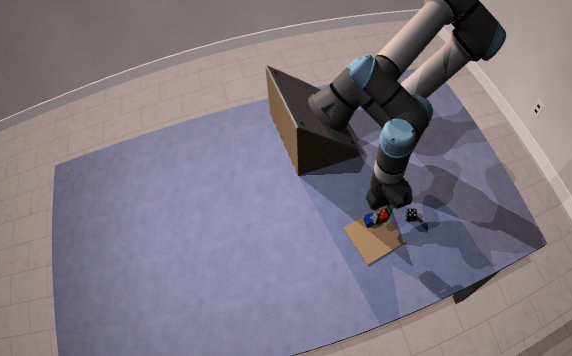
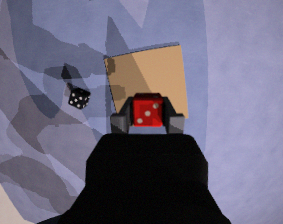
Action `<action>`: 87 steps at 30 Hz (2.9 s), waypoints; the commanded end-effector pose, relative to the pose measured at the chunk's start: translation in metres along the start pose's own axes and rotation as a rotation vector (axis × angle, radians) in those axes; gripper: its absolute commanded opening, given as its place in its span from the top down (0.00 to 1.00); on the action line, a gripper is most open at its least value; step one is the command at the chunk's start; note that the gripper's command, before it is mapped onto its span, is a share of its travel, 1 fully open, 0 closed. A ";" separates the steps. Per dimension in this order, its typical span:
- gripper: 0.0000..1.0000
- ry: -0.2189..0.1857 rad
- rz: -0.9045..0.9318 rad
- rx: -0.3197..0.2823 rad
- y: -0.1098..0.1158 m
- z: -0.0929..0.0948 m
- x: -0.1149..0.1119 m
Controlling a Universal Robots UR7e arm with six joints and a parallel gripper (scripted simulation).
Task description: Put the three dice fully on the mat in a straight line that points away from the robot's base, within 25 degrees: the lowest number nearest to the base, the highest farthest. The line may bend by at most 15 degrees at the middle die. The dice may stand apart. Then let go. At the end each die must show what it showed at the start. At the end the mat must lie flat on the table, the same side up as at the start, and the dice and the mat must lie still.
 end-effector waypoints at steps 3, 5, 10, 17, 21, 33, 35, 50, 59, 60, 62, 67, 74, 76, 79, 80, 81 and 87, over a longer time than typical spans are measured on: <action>0.43 0.001 0.000 0.001 0.000 0.005 0.000; 0.43 0.001 0.000 0.001 0.000 0.007 0.000; 0.43 0.001 0.000 0.001 0.000 0.021 0.000; 0.43 0.001 0.000 0.001 -0.001 0.054 0.000; 0.43 0.001 0.000 0.001 -0.001 0.072 0.000; 0.43 0.001 0.000 0.001 -0.001 0.095 0.000; 0.43 0.001 0.000 0.001 -0.001 0.095 0.000; 0.43 0.001 0.000 0.001 -0.001 0.095 0.000; 0.43 0.001 0.000 0.001 -0.001 0.095 0.000; 0.43 0.001 0.000 0.001 -0.001 0.095 0.000; 0.43 0.001 0.000 0.001 -0.001 0.095 0.000; 0.43 0.001 0.000 0.001 -0.001 0.095 0.000; 0.43 0.001 0.000 0.001 -0.001 0.095 0.000; 0.43 0.001 0.000 0.001 -0.001 0.095 0.000; 0.43 0.001 0.000 0.001 -0.001 0.096 0.000; 0.43 0.001 0.000 0.001 -0.001 0.096 0.000; 0.43 0.001 0.000 0.001 -0.001 0.096 0.000; 0.43 0.001 0.000 0.001 -0.001 0.098 0.000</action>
Point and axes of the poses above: the point where the finger pads meet when closed, its own z axis out along the fingers, its own x axis across the jaws, y = z × x, the point moved 10 cm from there along -z, back along the fingers, and after that the axes turned 6 degrees about -z, right-handed, at the moved point
